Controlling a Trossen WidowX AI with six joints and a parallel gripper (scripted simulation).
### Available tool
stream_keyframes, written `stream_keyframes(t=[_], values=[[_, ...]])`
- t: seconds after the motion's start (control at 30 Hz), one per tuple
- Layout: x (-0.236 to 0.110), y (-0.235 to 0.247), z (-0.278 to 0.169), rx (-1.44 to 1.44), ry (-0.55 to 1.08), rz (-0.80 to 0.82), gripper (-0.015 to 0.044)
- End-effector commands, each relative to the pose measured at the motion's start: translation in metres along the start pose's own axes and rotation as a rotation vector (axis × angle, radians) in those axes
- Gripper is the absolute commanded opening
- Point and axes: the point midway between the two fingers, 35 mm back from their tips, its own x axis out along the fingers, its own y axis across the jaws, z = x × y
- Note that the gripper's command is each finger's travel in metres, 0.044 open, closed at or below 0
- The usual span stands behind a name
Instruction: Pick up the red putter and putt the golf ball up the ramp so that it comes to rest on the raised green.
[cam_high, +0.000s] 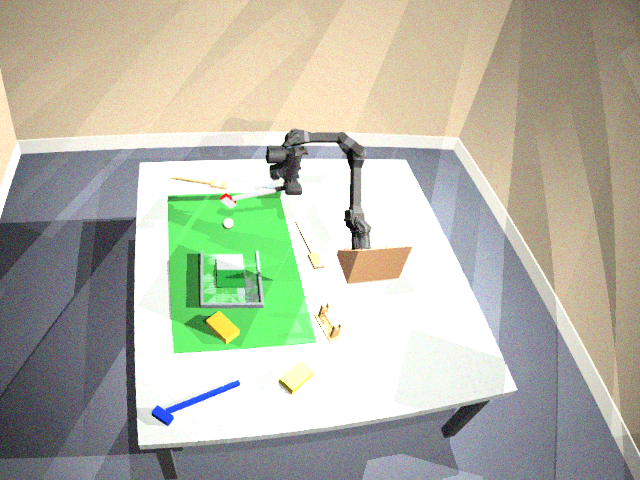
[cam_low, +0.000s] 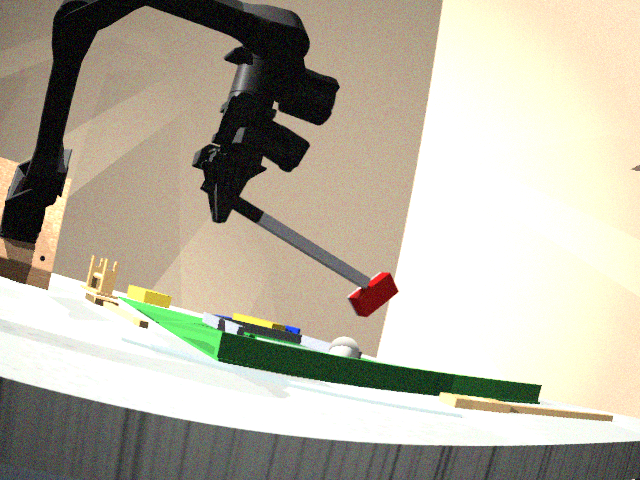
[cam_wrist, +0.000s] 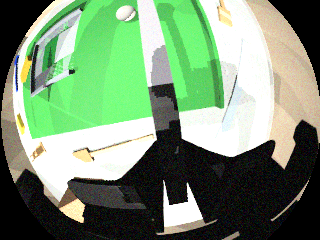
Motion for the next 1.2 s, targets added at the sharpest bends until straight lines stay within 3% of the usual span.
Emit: stream_keyframes(t=[0.0,0.4,1.17], values=[[-0.001,-0.004,-0.002,0.024,-0.002,-0.009,0.0000],[0.037,-0.005,-0.003,0.067,0.008,-0.006,0.0000],[0.065,-0.007,-0.004,0.069,0.017,-0.013,0.0000]])
